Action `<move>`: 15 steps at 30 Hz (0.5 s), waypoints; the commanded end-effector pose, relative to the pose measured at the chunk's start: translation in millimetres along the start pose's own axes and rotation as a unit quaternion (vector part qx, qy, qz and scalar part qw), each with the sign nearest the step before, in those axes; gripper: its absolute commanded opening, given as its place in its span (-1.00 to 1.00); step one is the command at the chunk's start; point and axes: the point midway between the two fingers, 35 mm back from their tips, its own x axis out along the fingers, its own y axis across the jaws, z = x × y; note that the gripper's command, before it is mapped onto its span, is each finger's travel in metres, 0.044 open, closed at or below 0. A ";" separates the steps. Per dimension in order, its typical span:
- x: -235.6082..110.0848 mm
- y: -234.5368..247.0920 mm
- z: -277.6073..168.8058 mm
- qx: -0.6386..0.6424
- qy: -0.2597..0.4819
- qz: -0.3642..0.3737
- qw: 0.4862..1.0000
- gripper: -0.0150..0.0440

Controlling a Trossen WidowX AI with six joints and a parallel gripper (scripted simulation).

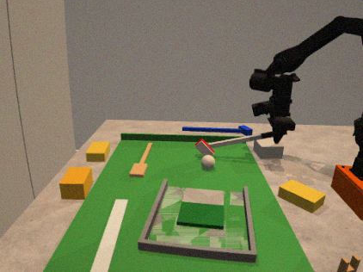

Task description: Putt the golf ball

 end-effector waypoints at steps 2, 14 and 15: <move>0.0 -0.3 0.1 0.000 0.000 0.000 1.000 -0.49; -2.2 118.1 5.3 -0.001 -0.003 0.002 1.000 -0.49; -1.8 128.2 2.8 -0.001 -0.003 0.002 1.000 -0.49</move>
